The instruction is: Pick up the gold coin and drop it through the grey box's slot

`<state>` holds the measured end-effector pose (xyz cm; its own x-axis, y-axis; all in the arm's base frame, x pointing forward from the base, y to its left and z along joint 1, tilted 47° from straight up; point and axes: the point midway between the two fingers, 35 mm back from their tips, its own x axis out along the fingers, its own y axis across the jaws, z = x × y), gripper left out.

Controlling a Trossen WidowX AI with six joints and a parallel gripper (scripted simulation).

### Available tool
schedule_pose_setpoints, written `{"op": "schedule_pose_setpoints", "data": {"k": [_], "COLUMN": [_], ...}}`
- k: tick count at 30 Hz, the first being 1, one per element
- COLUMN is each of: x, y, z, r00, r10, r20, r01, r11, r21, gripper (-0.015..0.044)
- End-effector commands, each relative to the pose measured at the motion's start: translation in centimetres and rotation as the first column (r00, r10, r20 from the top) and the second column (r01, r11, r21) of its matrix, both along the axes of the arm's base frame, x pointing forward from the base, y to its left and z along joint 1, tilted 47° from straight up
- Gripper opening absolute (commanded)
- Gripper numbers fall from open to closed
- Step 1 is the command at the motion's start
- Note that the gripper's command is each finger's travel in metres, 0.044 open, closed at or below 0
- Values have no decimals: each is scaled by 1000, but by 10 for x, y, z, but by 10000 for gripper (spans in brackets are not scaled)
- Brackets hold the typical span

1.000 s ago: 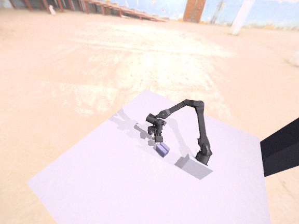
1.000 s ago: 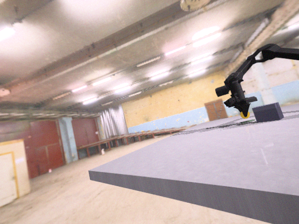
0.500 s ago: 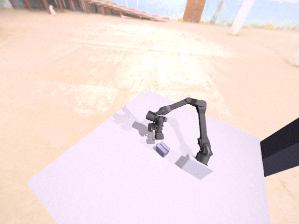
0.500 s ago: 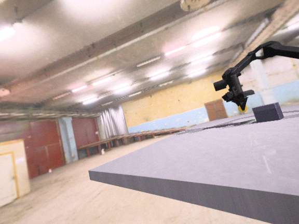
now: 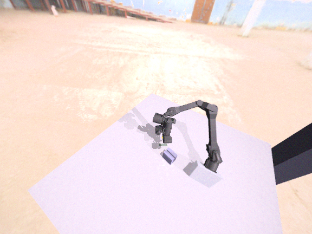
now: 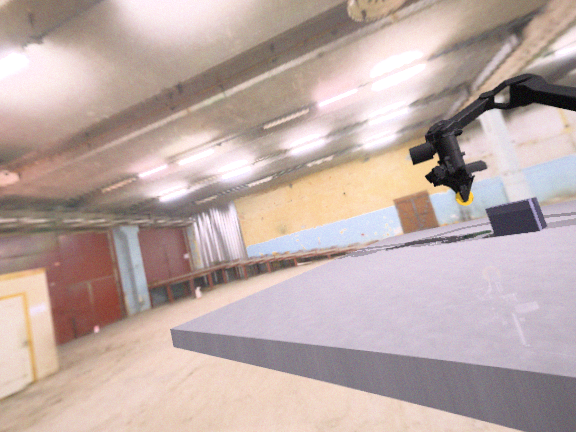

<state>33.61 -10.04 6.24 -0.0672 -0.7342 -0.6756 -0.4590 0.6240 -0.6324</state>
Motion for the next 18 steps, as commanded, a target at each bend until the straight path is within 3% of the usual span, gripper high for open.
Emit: {"op": "schedule_pose_setpoints", "data": {"k": [1,18], "x": [-1,-3], "y": [1,6], "z": [1,-3], "r00": [999,820], "r10": [-36,-384], "r20": [32,424], "r01": [36,400], "r11": [999,915], "r21": [3,55], "gripper": [0,0]}}
